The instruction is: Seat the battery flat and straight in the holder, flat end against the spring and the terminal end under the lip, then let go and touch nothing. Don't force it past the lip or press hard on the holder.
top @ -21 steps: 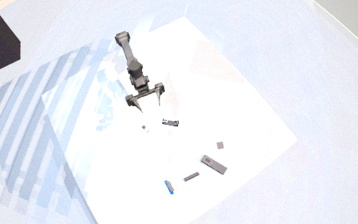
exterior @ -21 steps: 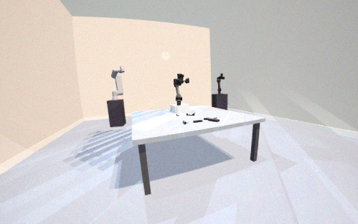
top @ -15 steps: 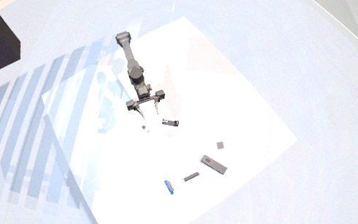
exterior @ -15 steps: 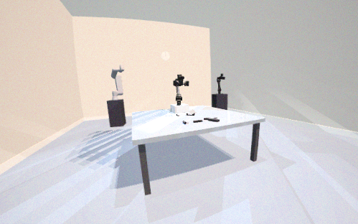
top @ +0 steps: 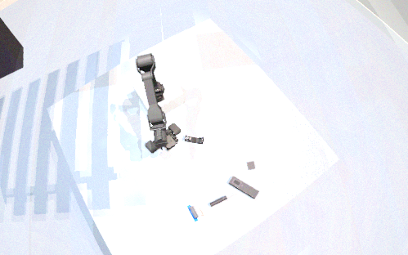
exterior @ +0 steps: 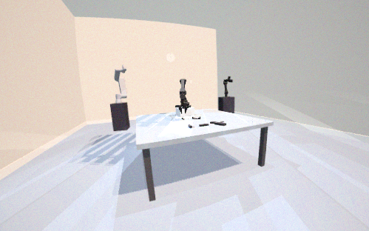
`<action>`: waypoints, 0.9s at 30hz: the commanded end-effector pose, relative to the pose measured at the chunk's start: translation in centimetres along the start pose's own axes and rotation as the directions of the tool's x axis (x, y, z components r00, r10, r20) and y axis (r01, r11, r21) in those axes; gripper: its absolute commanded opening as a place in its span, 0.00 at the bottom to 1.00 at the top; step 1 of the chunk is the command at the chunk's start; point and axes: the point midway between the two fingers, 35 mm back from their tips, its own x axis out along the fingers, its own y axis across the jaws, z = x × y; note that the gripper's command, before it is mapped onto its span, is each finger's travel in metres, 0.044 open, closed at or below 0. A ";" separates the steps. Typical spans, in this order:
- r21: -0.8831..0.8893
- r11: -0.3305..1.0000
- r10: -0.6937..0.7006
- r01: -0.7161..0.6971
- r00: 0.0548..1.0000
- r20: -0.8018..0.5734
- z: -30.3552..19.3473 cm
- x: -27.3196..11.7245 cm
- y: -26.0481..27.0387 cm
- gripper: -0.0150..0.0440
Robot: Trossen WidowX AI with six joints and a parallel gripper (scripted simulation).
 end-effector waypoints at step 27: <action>-0.040 0.995 0.088 -0.095 0.984 -0.153 -3.3 5.2 1.1 0.64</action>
